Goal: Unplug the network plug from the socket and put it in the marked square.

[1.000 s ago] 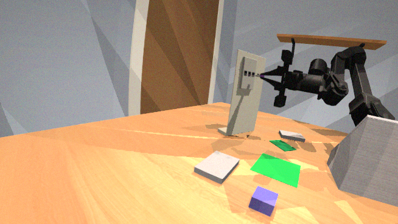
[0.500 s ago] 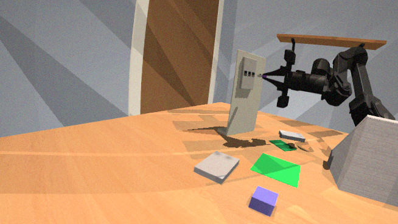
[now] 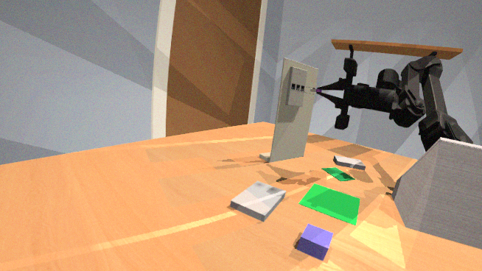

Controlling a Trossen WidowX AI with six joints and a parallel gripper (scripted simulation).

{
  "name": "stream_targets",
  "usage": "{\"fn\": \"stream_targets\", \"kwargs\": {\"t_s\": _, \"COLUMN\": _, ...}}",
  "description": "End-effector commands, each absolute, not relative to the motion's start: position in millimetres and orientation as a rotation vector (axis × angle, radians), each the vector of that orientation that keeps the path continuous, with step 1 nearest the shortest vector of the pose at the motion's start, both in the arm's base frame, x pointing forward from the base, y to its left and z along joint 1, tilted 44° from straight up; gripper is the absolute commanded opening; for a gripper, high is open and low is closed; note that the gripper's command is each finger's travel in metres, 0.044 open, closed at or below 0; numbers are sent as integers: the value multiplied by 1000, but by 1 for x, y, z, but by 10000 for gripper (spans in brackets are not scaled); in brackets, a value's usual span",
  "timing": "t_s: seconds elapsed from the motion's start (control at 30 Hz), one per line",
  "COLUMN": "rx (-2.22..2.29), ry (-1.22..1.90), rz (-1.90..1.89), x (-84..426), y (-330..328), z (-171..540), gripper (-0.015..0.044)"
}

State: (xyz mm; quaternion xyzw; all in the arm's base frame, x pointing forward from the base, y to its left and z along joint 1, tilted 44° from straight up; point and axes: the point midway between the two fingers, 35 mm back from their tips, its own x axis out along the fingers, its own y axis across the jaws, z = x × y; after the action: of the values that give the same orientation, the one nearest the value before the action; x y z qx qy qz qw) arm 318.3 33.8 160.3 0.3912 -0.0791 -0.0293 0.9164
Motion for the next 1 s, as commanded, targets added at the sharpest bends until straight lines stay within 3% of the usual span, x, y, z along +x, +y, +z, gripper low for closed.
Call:
{"fn": "stream_targets", "kwargs": {"t_s": 0.0, "rx": 802, "ry": -157, "rz": -69, "x": 314, "y": 34, "z": 157, "gripper": 0}}
{"fn": "stream_targets", "kwargs": {"t_s": 0.97, "rx": 802, "ry": -161, "rz": -63, "x": 302, "y": 52, "z": 164, "gripper": 0}}
